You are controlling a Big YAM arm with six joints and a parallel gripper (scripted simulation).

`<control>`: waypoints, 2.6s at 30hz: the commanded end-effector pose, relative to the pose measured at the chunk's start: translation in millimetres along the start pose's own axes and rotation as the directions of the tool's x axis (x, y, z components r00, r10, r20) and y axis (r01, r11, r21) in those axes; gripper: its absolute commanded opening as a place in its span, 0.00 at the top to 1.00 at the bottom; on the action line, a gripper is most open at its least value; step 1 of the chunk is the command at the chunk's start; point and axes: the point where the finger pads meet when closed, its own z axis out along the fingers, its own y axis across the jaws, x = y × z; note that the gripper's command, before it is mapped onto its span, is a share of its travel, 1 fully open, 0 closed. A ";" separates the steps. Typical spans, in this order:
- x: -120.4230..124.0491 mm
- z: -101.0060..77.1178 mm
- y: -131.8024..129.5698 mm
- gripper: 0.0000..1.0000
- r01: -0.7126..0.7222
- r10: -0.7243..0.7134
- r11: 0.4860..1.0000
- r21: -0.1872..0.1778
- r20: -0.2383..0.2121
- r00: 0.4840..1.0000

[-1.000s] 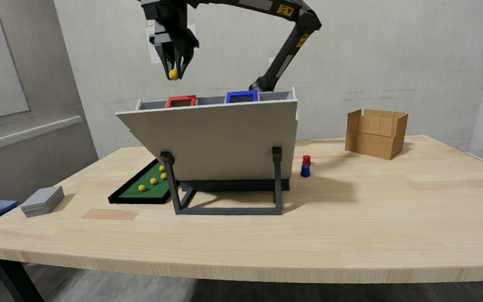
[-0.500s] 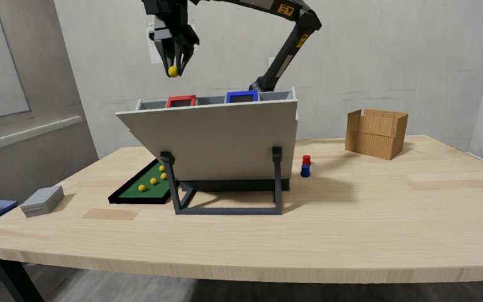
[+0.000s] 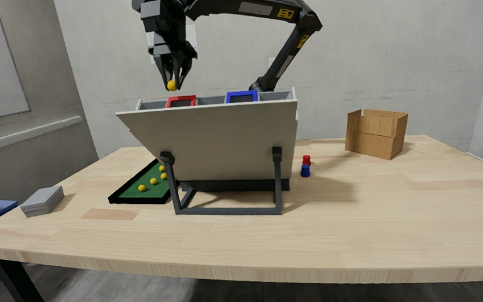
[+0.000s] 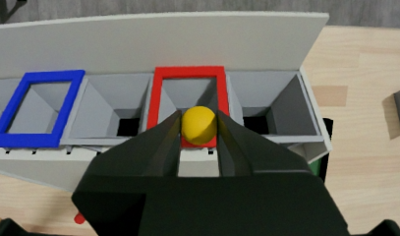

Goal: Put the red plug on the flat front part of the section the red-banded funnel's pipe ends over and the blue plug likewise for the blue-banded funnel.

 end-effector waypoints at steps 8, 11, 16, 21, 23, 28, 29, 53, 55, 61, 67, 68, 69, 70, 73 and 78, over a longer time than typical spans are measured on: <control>-14.9 -2.7 14.3 1.00 0.040 -0.041 0.999 0.009 0.028 0.999; -15.0 -1.7 15.4 1.00 0.040 -0.040 0.999 0.009 0.028 0.999; -15.1 -0.6 16.6 1.00 0.040 -0.040 0.999 0.008 0.028 0.999; -15.2 0.1 17.7 1.00 0.035 -0.035 0.999 0.009 0.029 0.999; -15.3 0.3 18.1 1.00 0.033 -0.033 0.999 0.010 0.029 0.999; -15.4 1.0 19.3 1.00 0.027 -0.028 1.000 0.011 0.030 0.999; -15.4 1.1 19.5 1.00 0.026 -0.027 1.000 0.011 0.030 0.999; -12.3 -4.5 9.5 0.41 0.008 -0.008 1.000 0.011 0.032 0.999; -12.3 -4.5 9.5 0.41 0.008 -0.008 1.000 0.011 0.032 0.999; -12.3 -4.5 9.5 0.41 0.008 -0.008 1.000 0.011 0.032 0.999; -12.3 -4.5 9.5 0.41 0.008 -0.008 1.000 0.011 0.032 0.999; -12.3 -4.5 9.5 0.41 0.008 -0.008 1.000 0.011 0.032 0.999; -12.3 -4.5 9.5 0.41 0.008 -0.008 1.000 0.011 0.032 0.999; -12.3 -4.5 9.5 0.41 0.008 -0.008 1.000 0.011 0.032 0.999; -12.3 -4.5 9.5 0.41 0.008 -0.008 1.000 0.011 0.032 0.999; -12.3 -4.5 9.5 0.41 0.008 -0.008 1.000 0.011 0.032 0.999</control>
